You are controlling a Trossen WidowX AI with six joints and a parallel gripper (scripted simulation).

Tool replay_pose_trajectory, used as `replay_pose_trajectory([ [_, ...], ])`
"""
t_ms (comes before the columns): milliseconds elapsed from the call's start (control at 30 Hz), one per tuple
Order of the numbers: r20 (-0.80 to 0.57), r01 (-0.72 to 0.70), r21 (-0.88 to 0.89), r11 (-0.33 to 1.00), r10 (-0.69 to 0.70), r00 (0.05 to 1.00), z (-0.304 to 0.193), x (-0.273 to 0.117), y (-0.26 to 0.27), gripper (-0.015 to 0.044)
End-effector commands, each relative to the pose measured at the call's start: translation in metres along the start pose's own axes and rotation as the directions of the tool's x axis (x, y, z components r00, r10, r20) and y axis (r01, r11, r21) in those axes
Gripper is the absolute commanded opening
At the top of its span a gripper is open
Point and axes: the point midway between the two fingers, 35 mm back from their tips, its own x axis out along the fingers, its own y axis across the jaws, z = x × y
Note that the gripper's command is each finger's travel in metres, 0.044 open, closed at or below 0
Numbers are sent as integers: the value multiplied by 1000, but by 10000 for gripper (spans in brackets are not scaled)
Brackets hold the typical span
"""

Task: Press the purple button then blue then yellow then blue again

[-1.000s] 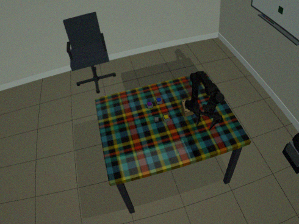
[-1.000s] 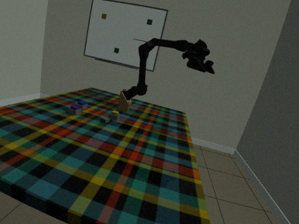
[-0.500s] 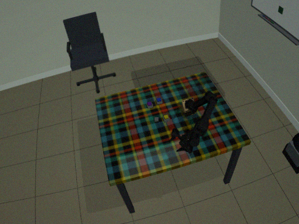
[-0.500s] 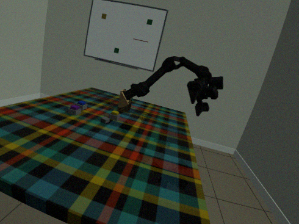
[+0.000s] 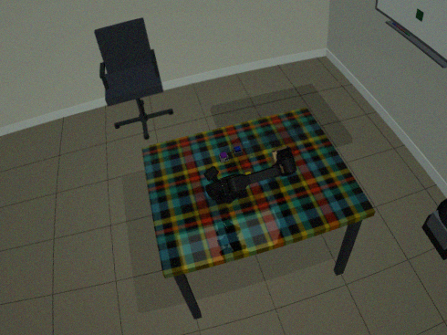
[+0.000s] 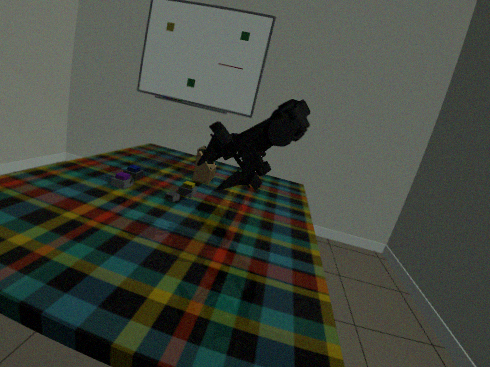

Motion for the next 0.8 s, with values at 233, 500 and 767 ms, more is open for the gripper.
replay_pose_trajectory([
  [233, -168, -335, 270, 903, 387, 907, -122, 114, -119, 400],
  [500, 61, -599, 483, 639, 657, 751, -244, 174, -154, 400],
  [767, 79, -610, 490, 623, 665, 742, -250, 177, -154, 400],
])
